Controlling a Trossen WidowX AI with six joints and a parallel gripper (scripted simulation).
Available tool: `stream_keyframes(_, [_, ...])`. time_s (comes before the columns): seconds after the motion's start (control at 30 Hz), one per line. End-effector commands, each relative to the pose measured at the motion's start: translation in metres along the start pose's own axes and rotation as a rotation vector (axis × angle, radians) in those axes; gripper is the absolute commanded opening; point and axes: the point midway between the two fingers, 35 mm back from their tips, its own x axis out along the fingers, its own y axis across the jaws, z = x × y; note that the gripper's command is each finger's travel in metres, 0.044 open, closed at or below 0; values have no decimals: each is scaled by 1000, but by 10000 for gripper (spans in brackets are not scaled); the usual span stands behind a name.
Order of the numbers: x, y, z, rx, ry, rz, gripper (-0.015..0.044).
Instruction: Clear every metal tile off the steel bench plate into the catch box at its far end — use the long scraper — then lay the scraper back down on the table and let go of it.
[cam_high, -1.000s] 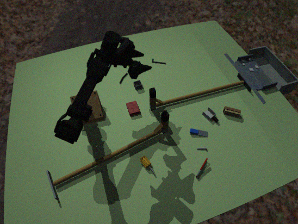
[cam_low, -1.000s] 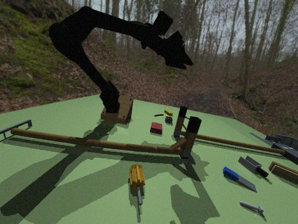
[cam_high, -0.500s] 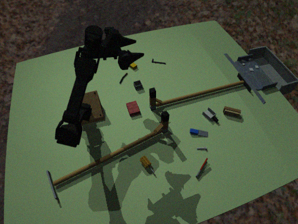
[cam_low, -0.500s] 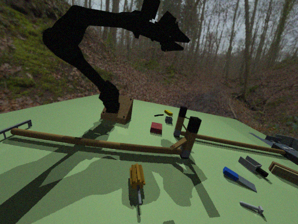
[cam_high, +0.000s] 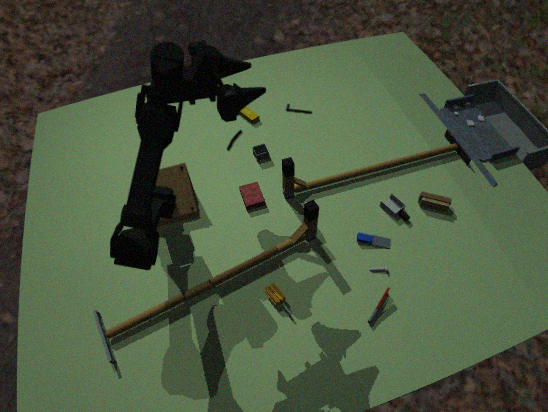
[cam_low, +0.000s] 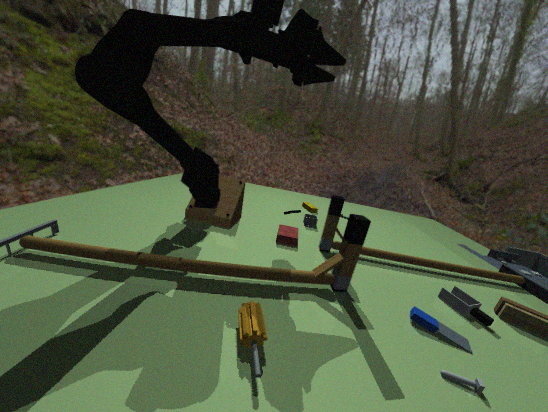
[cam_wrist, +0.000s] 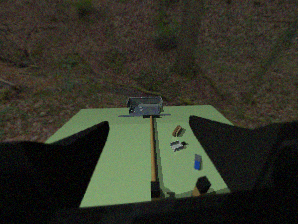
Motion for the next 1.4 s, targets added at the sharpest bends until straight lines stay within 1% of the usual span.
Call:
stream_keyframes(0.0, [-1, -1, 1, 0, -2, -3, 440])
stream_keyframes(0.7, [2, 0, -2, -2, 6, -4, 440])
stream_keyframes(1.37, [63, 2, -86, -29, 260, -30, 440])
